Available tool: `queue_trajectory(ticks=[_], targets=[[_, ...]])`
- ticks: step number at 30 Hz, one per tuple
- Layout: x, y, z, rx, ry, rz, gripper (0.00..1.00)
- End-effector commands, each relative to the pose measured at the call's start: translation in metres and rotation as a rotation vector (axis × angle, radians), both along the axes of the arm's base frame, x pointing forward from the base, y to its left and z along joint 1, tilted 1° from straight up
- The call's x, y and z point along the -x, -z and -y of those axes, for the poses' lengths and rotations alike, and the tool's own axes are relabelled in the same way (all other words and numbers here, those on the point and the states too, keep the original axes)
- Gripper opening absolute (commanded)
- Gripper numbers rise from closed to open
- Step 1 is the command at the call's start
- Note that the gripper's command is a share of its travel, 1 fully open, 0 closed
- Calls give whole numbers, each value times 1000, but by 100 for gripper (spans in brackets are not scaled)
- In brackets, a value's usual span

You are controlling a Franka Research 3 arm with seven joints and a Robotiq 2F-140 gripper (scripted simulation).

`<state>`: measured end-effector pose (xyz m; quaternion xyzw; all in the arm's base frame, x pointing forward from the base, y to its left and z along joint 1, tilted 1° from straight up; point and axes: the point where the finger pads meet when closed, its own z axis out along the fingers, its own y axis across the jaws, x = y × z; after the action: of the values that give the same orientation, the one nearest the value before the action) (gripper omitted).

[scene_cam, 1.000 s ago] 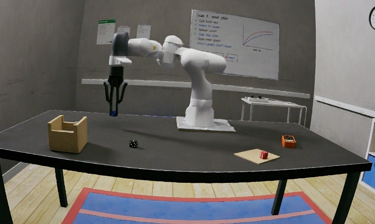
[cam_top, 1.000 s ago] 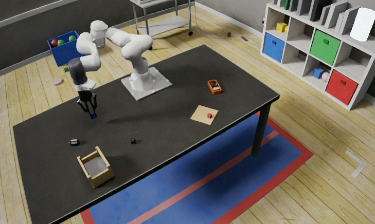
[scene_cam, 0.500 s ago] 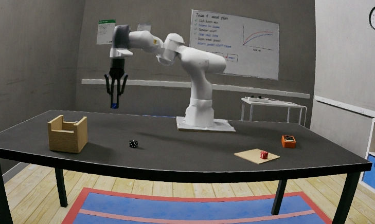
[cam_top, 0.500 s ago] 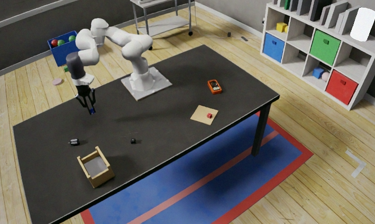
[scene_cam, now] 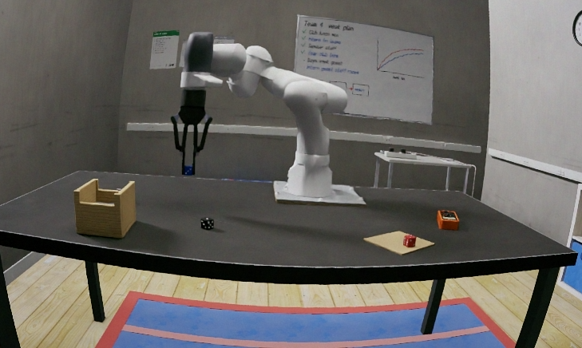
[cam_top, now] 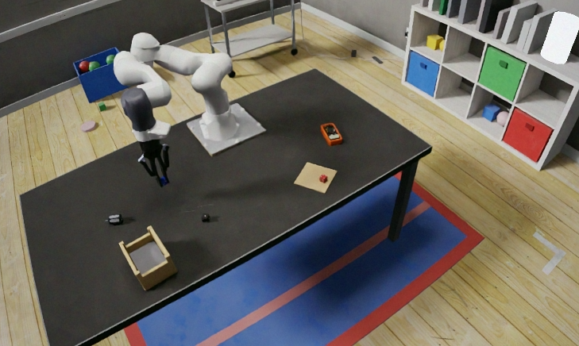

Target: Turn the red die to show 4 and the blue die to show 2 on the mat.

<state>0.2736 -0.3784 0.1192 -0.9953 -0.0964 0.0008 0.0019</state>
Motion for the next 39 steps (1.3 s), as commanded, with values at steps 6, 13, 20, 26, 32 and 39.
queue_trajectory(ticks=[6, 13, 20, 26, 32, 39], targets=[[-107, -3, -86, 6, 35, 0, 21], [-169, -5, -176, 9, -11, 2, 21], [-207, -7, -272, 8, -58, 5, 21], [-223, -8, -368, 5, -100, 9, 21], [-222, -10, -450, 0, -136, 11, 21], [-208, -12, -532, -7, -172, 12, 21]])
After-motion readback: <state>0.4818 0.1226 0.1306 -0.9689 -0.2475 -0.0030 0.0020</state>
